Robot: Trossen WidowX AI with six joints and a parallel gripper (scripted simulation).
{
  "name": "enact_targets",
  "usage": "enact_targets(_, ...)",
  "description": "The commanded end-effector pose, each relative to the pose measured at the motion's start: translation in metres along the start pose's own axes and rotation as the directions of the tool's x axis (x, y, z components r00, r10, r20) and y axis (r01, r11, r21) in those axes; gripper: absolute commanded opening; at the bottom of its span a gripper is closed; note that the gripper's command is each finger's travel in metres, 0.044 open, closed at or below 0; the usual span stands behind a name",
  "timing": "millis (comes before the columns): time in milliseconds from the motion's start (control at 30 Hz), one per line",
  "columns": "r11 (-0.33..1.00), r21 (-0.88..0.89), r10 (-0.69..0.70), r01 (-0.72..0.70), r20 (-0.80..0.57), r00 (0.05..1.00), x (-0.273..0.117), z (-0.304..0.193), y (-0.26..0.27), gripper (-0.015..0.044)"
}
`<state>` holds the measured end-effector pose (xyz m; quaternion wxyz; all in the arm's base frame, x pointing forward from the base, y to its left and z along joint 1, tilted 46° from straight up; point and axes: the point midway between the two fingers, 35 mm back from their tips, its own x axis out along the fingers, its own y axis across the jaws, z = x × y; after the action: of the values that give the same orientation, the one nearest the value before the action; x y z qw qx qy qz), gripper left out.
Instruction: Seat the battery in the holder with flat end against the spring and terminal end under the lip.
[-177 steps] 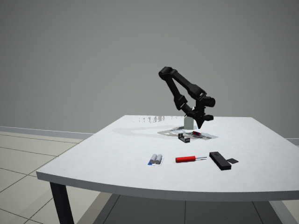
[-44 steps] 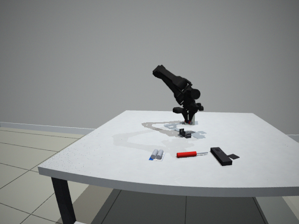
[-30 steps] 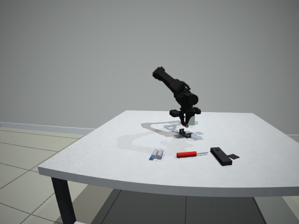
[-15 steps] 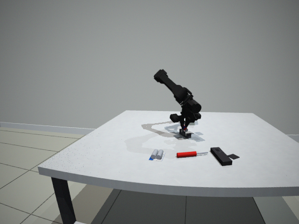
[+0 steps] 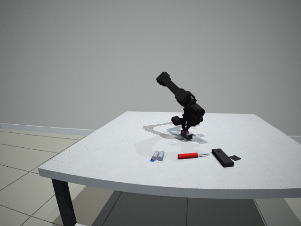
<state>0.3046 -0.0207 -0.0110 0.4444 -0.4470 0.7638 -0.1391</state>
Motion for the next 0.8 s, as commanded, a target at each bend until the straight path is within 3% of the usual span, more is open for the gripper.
enact_targets(0,1.0,0.006,0.001,-0.001,-0.02,1.0,0.0006,0.0019,-0.0007,0.0065)
enact_targets(767,1.0,0.011,0.002,0.0,-0.152,0.988,0.0069,0.0091,-0.0013,0.0065)
